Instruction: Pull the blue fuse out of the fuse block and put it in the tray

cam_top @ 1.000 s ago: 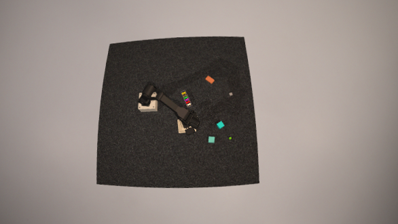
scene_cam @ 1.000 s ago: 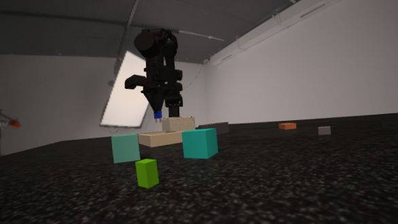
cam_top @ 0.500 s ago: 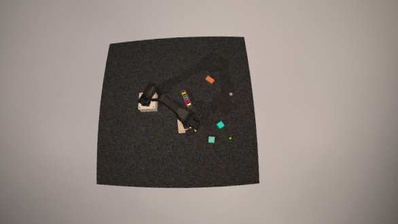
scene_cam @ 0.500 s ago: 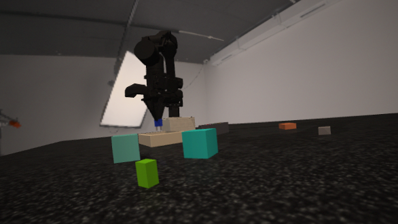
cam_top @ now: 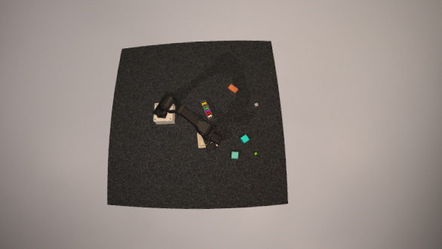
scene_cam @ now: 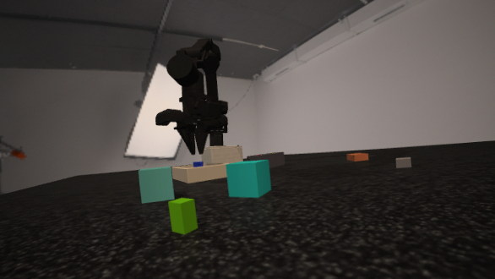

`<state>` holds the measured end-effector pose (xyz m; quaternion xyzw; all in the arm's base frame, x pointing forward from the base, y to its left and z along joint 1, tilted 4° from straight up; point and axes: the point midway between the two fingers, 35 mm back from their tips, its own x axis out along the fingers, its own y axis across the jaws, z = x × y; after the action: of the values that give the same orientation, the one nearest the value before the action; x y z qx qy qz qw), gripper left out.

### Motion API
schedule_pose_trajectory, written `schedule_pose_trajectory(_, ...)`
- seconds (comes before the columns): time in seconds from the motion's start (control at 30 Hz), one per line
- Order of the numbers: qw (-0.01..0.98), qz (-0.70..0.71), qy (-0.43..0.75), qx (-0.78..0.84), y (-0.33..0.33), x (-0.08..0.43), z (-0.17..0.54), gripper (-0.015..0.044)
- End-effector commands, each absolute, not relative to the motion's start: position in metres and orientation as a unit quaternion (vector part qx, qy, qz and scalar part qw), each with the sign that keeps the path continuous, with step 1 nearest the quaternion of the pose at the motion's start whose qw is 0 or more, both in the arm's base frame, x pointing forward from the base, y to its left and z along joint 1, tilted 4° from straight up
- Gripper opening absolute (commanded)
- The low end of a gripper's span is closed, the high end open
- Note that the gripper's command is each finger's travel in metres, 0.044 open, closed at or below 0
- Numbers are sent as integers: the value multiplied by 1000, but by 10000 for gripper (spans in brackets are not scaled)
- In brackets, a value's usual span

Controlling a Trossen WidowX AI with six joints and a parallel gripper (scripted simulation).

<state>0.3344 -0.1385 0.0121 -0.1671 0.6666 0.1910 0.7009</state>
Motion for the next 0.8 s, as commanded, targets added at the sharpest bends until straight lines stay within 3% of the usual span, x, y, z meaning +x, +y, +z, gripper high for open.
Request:
schedule_pose_trajectory(0.0,701,191,666,-167,-139,335,12,184)
schedule_pose_trajectory(0.2,701,191,667,-167,-139,335,15,330)
schedule_pose_trajectory(0.33,699,192,669,-166,-140,332,49,330)
schedule_pose_trajectory(0.77,701,190,667,-165,-140,333,50,330)
